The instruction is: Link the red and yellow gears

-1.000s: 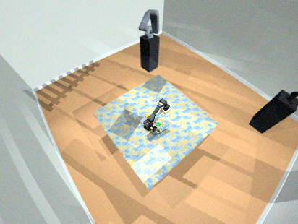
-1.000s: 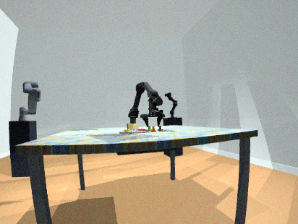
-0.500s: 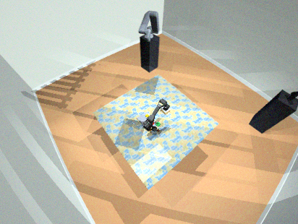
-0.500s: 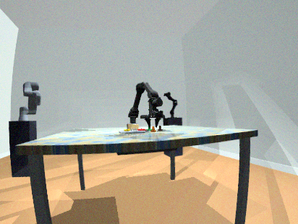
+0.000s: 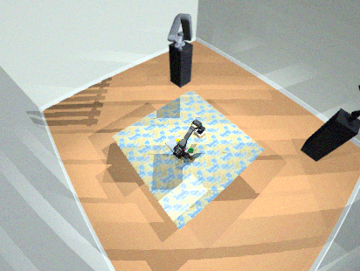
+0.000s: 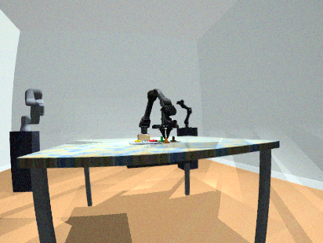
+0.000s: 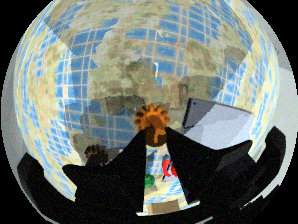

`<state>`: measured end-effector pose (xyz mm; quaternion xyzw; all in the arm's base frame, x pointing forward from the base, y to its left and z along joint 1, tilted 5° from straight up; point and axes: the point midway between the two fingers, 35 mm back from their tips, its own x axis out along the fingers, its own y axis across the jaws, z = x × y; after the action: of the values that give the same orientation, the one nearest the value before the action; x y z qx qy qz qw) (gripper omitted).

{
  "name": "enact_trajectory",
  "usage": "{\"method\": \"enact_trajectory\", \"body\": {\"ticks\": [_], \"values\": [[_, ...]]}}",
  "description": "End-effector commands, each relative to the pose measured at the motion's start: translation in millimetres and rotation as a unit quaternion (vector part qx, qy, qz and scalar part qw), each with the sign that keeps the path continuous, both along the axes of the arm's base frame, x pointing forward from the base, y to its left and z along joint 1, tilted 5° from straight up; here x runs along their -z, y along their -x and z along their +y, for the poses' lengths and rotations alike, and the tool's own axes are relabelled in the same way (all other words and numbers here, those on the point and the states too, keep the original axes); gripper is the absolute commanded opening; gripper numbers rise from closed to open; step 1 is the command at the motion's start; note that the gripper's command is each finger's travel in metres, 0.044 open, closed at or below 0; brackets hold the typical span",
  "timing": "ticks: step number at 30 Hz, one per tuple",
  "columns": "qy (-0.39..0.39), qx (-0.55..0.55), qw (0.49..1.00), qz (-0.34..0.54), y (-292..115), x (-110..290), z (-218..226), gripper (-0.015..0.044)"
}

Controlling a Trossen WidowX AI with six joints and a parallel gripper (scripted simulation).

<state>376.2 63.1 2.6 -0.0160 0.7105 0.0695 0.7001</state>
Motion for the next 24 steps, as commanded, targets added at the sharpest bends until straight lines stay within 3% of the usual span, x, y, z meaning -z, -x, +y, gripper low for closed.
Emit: {"method": "enact_trajectory", "body": {"ticks": [1, 24], "values": [[0.0, 0.003, 1.0, -0.001, -1, -1, 0, 0.0], [0.001, 0.002, 1.0, -0.001, -8, -57, -6, 0.0]]}}
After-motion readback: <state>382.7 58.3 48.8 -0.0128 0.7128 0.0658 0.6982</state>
